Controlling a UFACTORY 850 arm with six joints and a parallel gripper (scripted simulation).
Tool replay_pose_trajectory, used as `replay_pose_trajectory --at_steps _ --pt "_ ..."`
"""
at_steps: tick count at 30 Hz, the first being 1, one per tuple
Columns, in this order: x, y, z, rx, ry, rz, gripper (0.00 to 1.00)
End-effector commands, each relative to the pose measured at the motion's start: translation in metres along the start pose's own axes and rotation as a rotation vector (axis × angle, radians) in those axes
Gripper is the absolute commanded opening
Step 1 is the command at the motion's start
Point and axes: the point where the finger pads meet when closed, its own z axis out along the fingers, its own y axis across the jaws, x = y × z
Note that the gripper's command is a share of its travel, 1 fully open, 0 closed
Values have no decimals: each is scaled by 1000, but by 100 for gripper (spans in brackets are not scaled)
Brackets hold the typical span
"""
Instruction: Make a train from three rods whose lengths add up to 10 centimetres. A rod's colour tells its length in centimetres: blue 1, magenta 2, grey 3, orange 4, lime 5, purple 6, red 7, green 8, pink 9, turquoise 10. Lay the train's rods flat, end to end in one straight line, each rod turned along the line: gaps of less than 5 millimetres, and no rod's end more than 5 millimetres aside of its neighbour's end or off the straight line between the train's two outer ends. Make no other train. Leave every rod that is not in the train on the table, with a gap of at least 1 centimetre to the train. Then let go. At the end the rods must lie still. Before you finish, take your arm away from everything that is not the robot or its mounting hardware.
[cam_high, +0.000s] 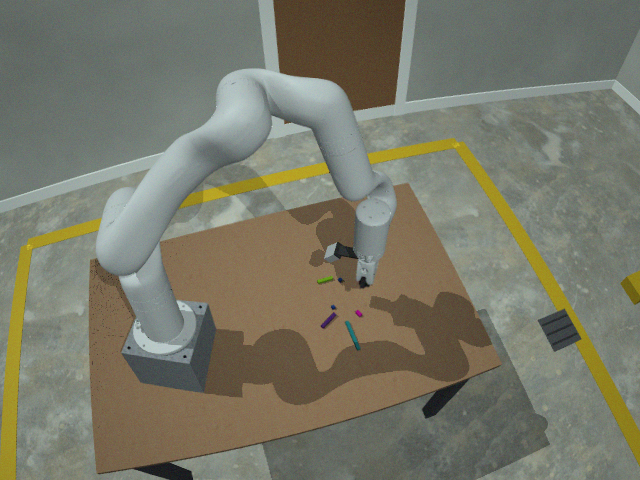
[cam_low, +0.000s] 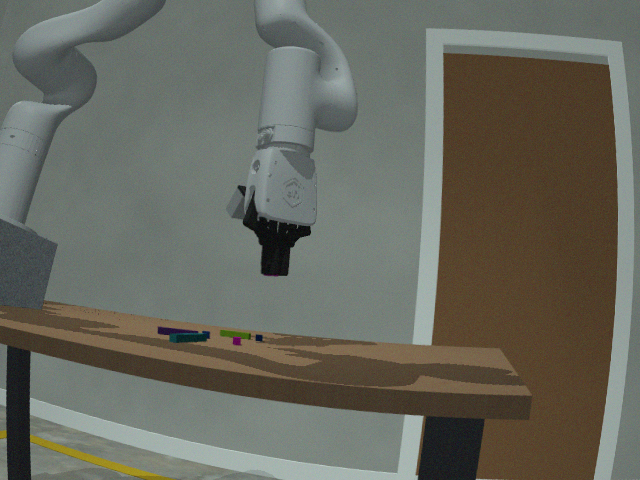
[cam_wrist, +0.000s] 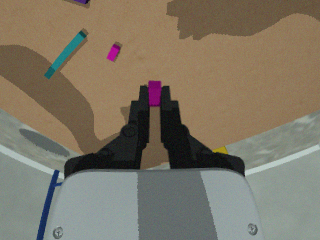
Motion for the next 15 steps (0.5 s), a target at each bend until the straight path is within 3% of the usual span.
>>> replay_pose_trajectory --at_steps 1,3,4,15 --pt "-9 -20 -1 14 1 166 4" --pt "-9 -20 -1 14 1 166 4" --pt "-14 -33 -1 14 0 269 4" --pt "-25 -74 -2 13 -2 587 4"
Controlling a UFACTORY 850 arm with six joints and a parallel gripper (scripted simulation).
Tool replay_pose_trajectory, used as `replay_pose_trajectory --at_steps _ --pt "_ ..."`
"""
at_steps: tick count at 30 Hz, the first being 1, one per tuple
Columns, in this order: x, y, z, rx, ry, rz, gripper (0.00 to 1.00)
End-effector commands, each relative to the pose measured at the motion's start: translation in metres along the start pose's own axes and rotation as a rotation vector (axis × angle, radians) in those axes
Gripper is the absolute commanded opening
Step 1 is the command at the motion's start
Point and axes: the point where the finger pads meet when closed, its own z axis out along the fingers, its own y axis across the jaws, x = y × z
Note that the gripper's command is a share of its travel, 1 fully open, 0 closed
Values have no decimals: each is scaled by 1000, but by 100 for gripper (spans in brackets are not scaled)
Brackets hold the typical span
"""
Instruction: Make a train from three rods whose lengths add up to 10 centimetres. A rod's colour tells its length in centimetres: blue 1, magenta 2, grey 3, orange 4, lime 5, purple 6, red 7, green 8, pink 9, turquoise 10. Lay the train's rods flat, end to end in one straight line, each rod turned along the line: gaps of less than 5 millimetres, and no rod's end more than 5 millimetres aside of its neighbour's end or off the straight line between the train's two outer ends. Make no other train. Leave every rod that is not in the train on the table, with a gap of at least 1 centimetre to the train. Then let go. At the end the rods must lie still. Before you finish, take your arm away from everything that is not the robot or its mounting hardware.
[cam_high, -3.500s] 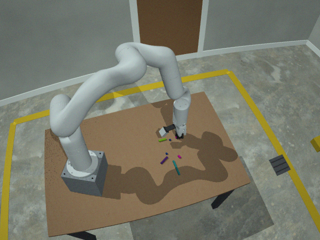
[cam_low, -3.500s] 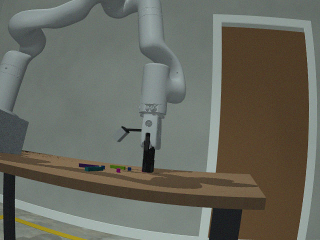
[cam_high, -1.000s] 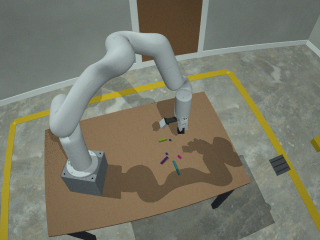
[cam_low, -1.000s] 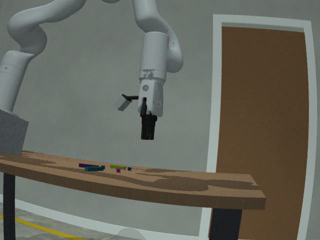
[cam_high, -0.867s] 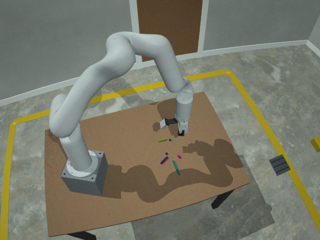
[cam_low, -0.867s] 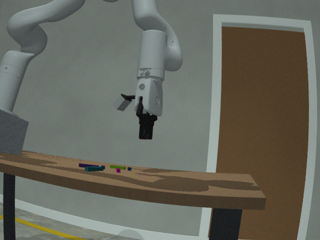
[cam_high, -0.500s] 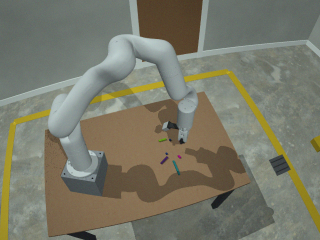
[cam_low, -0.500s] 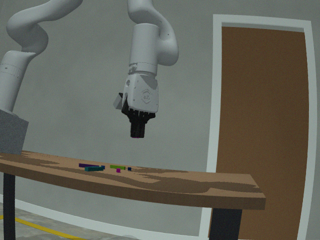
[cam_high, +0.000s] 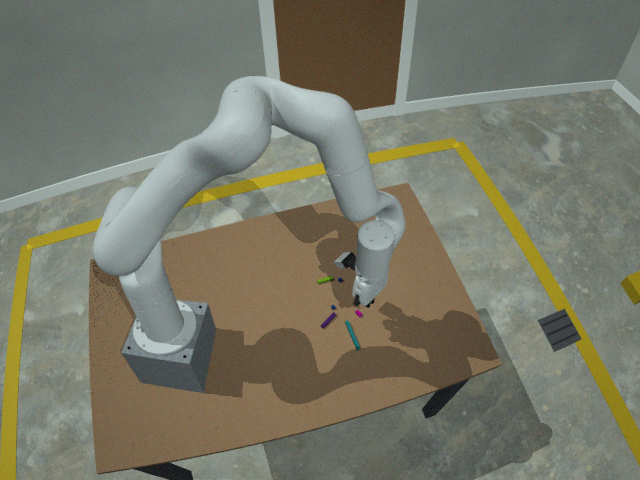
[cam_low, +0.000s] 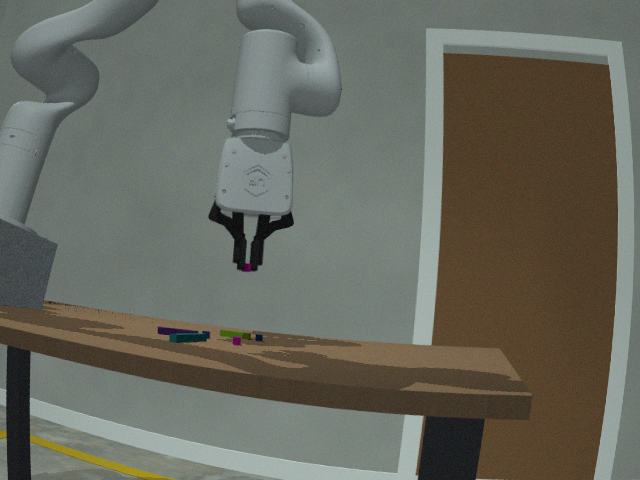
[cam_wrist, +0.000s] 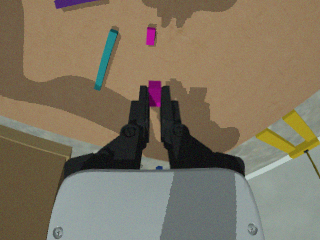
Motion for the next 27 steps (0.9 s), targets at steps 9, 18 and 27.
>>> replay_pose_trajectory --at_steps 9,18,27 --pt "-9 -8 -1 16 -3 92 4" --pt "-9 -8 3 17 -3 92 4" --pt "-9 -8 23 17 -3 92 4"
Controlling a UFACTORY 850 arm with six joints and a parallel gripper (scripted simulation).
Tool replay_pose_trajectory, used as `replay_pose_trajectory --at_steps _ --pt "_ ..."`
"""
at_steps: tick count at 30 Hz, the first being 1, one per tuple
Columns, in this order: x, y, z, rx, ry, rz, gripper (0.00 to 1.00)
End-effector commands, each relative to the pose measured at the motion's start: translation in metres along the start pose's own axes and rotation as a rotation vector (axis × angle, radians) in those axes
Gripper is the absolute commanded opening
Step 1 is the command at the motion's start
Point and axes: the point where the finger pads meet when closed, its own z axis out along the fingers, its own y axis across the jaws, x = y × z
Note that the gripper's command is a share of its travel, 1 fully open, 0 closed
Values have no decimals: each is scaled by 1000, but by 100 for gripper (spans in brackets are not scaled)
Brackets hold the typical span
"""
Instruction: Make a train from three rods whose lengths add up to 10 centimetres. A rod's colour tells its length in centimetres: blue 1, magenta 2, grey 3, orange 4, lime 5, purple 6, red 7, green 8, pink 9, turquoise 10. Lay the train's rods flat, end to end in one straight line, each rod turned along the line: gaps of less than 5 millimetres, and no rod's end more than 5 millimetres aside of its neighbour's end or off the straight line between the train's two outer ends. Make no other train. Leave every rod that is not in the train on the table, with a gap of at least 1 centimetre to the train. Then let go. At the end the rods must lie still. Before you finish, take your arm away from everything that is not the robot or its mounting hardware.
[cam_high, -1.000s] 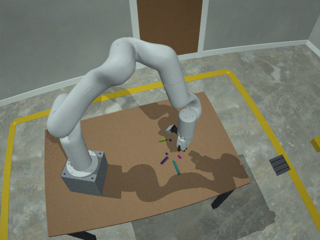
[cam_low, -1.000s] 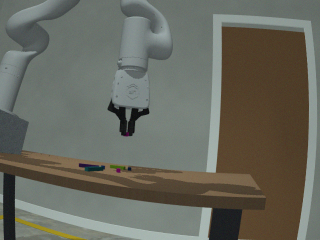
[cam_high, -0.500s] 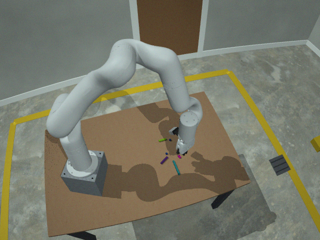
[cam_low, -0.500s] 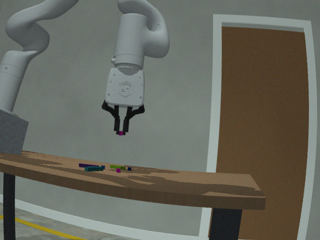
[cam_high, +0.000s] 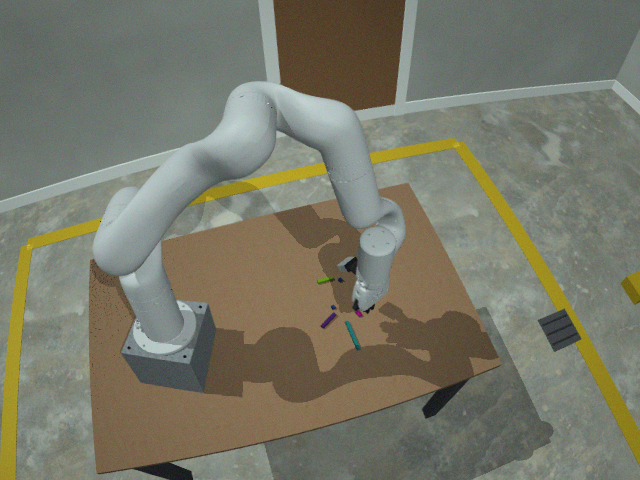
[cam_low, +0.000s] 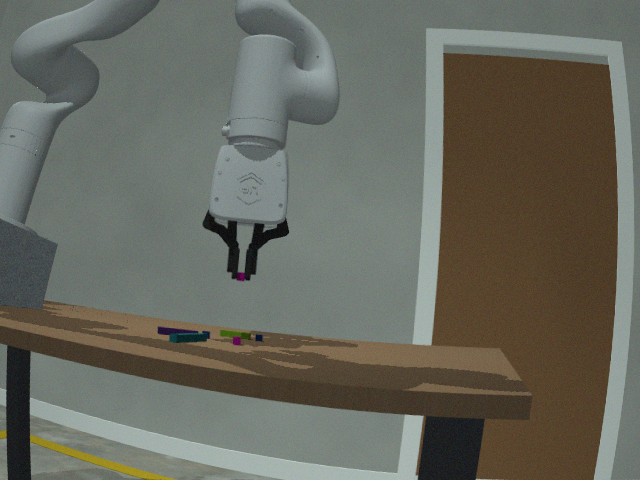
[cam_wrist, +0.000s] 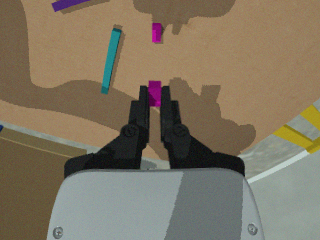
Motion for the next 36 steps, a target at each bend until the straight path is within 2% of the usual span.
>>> replay_pose_trajectory --at_steps 1,10,18,36 --pt "0 1 14 -2 -1 0 4" --pt "-1 1 53 -2 -1 0 4" --pt "-1 2 69 -2 -1 0 4" --pt "-1 2 73 -2 -1 0 4"
